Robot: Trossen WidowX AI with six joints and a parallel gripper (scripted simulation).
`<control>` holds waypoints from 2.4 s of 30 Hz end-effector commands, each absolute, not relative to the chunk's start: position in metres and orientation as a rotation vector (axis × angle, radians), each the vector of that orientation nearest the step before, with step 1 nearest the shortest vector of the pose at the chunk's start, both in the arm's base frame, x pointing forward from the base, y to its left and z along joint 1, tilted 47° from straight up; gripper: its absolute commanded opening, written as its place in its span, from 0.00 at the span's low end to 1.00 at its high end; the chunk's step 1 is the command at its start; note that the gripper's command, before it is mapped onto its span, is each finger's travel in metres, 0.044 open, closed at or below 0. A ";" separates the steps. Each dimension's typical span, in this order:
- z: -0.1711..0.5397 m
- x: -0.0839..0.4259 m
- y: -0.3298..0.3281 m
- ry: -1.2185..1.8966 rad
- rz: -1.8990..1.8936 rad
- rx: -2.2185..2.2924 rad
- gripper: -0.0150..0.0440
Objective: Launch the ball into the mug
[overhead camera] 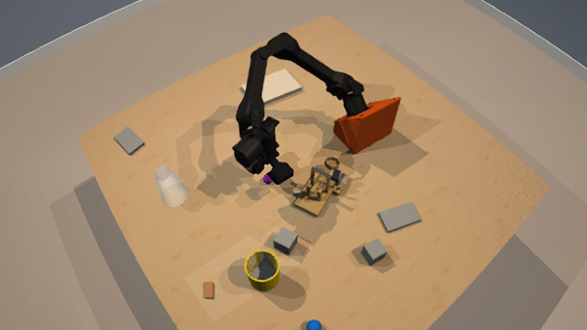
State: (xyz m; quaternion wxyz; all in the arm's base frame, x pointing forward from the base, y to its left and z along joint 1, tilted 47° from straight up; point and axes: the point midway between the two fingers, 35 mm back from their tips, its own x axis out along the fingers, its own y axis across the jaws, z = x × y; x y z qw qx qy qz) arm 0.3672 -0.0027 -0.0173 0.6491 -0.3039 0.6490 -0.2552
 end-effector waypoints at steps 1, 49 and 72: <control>-0.020 0.368 -0.007 1.469 -0.576 -0.698 0.76; -0.006 0.372 0.014 1.474 -0.572 -0.688 0.25; 0.018 0.337 0.077 1.552 -0.533 -0.739 0.25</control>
